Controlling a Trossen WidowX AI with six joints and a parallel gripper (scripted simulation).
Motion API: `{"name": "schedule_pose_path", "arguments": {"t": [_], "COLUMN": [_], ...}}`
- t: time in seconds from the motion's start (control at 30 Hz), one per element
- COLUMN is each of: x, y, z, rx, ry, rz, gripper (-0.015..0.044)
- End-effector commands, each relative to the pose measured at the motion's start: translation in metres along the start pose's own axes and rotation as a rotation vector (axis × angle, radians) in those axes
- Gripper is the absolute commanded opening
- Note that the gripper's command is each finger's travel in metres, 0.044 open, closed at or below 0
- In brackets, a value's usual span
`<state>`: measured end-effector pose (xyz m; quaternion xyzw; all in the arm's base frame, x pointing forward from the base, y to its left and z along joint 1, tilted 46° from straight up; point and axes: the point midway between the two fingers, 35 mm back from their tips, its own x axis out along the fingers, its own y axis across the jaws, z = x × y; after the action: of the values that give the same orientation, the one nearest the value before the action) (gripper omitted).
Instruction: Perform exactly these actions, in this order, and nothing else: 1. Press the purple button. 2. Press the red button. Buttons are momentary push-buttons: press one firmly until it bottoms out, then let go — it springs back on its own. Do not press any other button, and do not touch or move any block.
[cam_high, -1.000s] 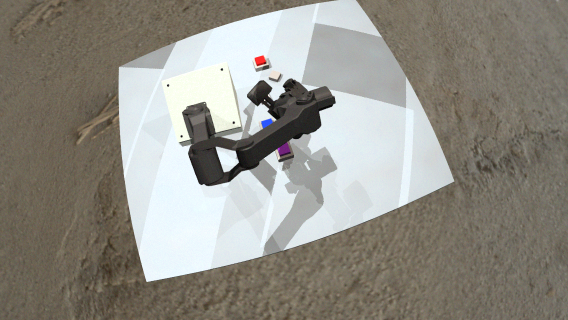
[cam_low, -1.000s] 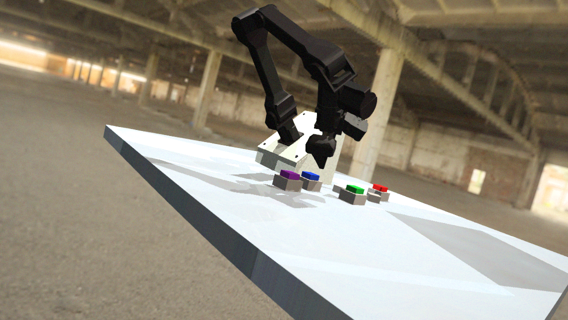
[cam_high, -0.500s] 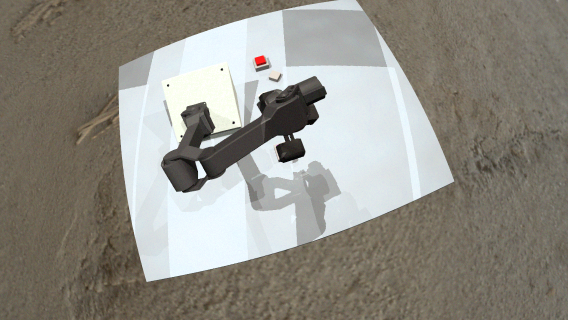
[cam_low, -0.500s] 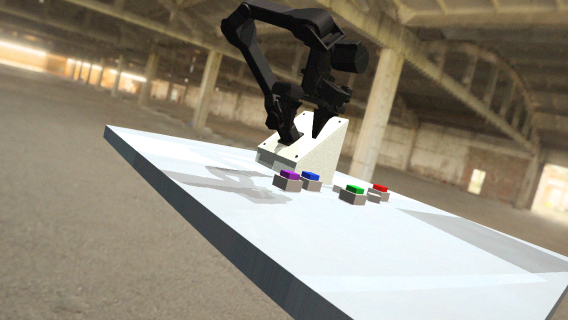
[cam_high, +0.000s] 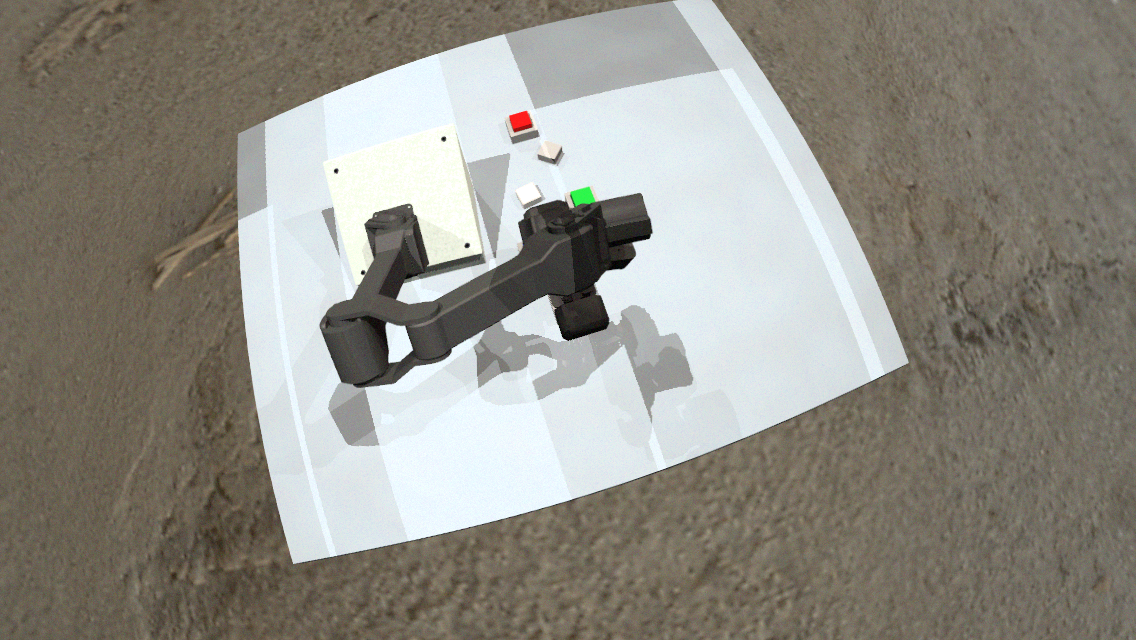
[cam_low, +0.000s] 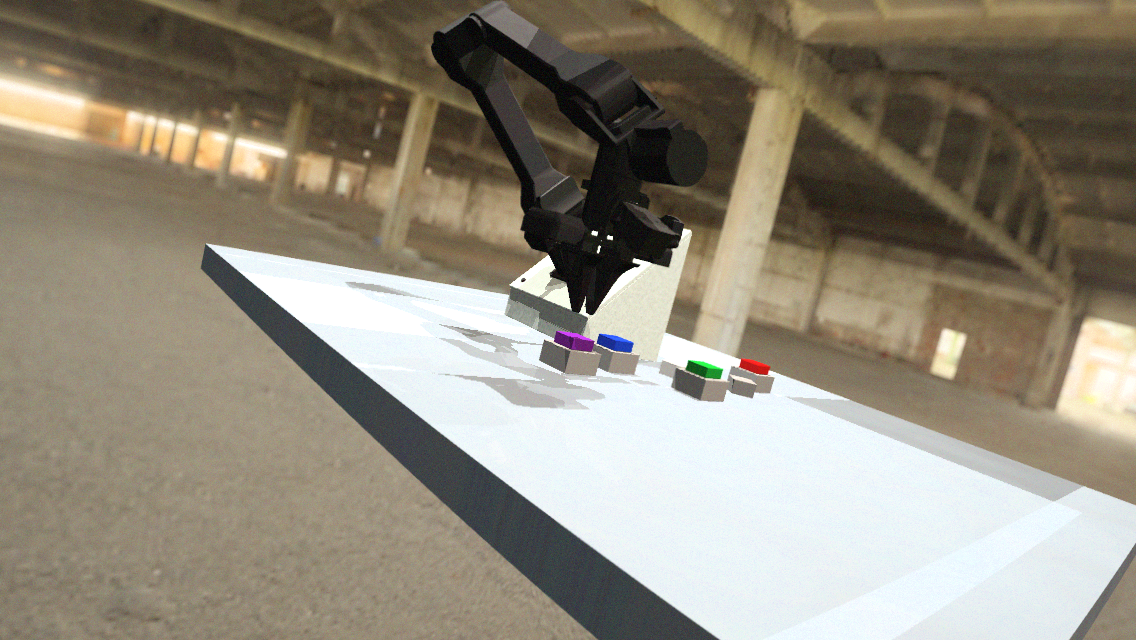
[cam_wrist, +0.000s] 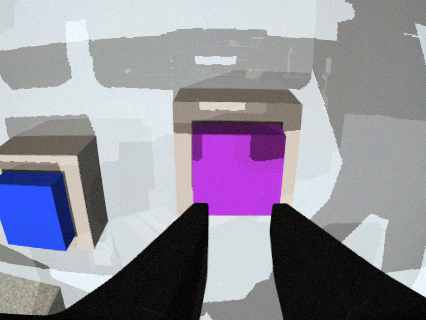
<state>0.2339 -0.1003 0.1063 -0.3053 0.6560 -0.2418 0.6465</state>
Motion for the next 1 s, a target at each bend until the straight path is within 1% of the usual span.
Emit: {"name": "schedule_pose_path", "arguments": {"t": [0.0, 0.27, 0.97], "x": [0.001, 0.003, 0.034], "y": [-0.001, -0.001, -0.001], "z": [-0.001, -0.001, -0.001], "rx": [-0.003, -0.003, -0.002], "ry": [0.001, 0.001, 0.001], "rz": [-0.005, -0.005, -0.007], "gripper": [0.0020, 0.0020, 0.0020]}}
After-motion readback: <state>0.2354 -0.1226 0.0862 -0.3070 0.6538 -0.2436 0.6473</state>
